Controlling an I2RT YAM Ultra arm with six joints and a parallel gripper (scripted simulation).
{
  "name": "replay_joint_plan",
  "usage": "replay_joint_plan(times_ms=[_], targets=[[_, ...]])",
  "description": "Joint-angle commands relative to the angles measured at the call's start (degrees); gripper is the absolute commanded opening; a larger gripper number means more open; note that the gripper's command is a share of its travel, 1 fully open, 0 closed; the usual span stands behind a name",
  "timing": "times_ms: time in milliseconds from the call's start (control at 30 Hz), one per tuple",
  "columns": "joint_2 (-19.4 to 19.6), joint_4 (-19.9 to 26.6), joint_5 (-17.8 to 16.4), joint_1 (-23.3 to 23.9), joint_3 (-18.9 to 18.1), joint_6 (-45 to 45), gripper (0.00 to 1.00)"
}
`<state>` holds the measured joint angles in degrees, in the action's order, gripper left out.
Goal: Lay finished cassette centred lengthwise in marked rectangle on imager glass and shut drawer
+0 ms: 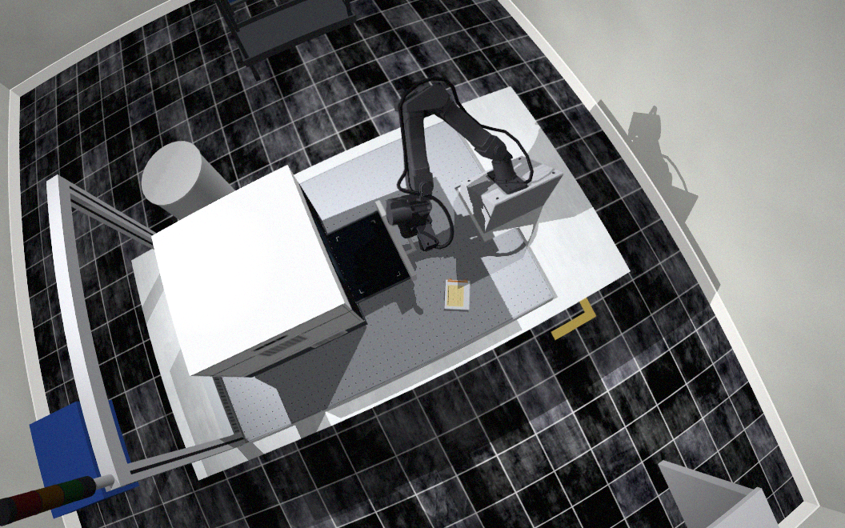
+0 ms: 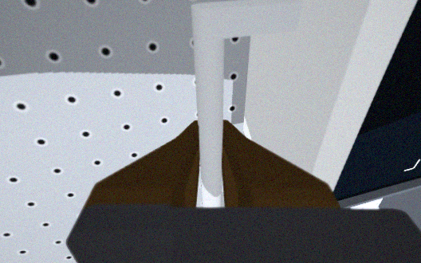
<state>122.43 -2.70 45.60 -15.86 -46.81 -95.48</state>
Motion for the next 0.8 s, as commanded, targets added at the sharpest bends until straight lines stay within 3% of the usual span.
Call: replay_joint_plan(times_ms=[0, 767], targets=[[-2.15, 4.06, 0.07, -1.30, 2.01, 1.81, 0.00], [-2.70, 3.19, 0.43, -1.38, 3.42, 1.85, 0.00]])
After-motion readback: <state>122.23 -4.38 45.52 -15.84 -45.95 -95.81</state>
